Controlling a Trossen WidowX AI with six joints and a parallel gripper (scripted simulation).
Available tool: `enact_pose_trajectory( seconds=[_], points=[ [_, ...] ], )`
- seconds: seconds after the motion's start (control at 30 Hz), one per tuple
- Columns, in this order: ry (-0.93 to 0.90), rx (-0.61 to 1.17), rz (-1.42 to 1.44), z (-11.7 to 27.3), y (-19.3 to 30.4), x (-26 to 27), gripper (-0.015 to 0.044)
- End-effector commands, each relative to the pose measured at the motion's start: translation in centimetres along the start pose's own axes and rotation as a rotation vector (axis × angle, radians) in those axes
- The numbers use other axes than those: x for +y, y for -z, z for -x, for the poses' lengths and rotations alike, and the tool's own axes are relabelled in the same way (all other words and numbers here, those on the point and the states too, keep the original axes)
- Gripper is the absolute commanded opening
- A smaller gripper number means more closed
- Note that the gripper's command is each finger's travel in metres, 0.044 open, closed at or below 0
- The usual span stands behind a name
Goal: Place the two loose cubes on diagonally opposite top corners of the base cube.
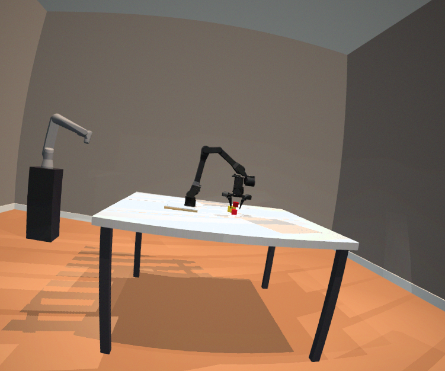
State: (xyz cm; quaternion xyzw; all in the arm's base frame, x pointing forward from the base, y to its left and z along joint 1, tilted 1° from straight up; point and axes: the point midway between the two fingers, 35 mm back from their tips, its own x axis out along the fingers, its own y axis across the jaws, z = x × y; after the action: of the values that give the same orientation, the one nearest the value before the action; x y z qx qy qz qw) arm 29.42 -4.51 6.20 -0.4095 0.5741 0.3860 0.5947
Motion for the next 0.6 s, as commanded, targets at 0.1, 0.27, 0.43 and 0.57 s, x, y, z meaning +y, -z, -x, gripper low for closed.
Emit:
enact_pose_trajectory(
  seconds=[0.1,0.27,0.43,0.57],
  points=[
    [-0.008,0.003,0.005,-1.3,0.1,0.2,0.0265],
    [-0.008,0.003,0.005,-2.1,0.1,0.3,0.0265],
    [-0.008,0.003,0.005,-2.2,0.1,0.3,0.0186],
    [-0.008,0.003,0.005,-2.2,0.1,0.3,0.0105]
  ],
)
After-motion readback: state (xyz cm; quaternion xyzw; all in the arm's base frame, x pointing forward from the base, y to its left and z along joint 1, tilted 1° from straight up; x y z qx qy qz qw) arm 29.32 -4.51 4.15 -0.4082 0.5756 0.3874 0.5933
